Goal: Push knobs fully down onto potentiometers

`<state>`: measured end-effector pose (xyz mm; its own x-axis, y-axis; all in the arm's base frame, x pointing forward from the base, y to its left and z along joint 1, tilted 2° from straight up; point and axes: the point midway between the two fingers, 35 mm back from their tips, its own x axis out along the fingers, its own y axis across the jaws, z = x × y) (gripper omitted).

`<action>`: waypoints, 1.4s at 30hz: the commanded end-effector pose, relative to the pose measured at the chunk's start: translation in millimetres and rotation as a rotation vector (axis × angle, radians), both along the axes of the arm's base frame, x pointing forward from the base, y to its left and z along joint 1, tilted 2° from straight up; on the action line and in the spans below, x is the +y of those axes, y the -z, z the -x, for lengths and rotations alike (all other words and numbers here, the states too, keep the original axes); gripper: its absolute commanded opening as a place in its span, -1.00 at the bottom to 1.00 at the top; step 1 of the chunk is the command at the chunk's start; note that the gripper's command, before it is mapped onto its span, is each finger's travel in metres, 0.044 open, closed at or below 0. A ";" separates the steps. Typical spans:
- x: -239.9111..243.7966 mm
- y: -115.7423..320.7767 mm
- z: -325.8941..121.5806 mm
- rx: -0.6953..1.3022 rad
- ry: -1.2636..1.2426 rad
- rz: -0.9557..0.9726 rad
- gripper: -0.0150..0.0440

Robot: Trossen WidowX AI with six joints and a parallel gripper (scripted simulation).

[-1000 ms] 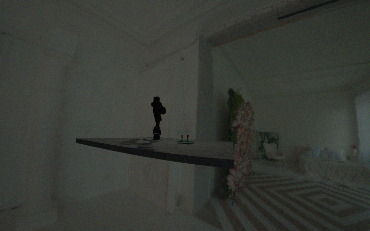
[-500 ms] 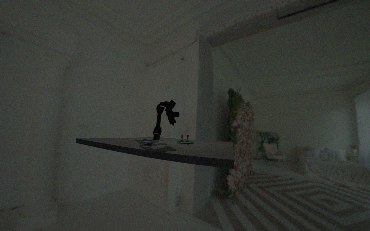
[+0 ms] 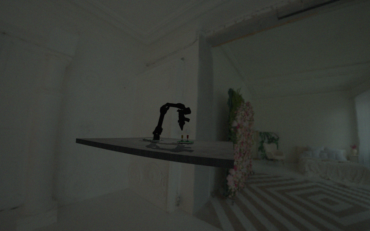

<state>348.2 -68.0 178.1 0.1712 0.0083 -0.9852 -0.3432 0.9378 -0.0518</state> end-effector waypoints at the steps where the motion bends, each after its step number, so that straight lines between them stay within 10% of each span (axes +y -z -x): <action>1: 30.3 2.2 5.4 0.095 0.001 -0.006 -0.49; 42: 32.4 43.6 2.8 0.100 0.001 -0.006 -0.49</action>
<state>345.1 -34.8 135.5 0.0716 0.0197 -0.9972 -0.3503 0.9366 -0.0067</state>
